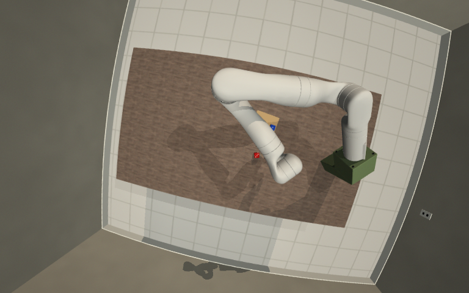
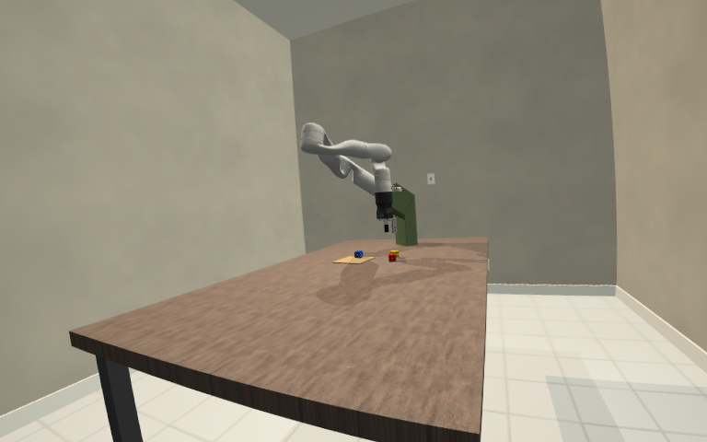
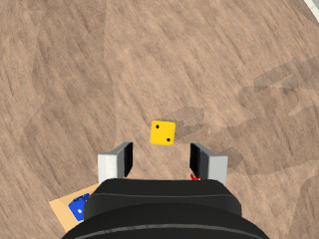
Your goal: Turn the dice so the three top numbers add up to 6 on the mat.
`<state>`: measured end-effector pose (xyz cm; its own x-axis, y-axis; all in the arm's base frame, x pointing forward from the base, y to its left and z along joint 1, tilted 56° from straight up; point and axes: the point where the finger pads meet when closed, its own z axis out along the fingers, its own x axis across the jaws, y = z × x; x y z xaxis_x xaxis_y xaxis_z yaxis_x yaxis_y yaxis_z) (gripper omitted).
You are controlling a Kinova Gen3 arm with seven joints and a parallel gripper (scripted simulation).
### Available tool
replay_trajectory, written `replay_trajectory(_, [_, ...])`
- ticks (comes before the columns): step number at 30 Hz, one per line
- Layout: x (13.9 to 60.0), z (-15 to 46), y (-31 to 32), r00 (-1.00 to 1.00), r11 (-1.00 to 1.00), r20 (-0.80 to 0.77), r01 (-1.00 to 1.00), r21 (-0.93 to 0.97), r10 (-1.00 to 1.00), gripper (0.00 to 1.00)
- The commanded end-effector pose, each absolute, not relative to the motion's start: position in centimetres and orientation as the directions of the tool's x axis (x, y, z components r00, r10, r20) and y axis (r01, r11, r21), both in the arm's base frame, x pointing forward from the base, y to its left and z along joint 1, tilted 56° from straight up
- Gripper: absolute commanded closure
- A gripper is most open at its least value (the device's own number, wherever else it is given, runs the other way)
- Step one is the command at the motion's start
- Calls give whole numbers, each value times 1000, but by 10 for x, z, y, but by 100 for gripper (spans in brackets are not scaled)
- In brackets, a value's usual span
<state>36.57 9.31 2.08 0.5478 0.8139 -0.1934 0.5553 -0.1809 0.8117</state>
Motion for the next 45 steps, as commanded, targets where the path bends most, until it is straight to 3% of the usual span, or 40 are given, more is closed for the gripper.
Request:
replay_trajectory(1, [365,20,93,534,-162,-211,568,807,818,0])
replay_trajectory(31, [357,14,82,142,306,-615,767,563,776,0])
replay_trajectory(45, [355,12,75,-230,630,-806,746,214,546,0])
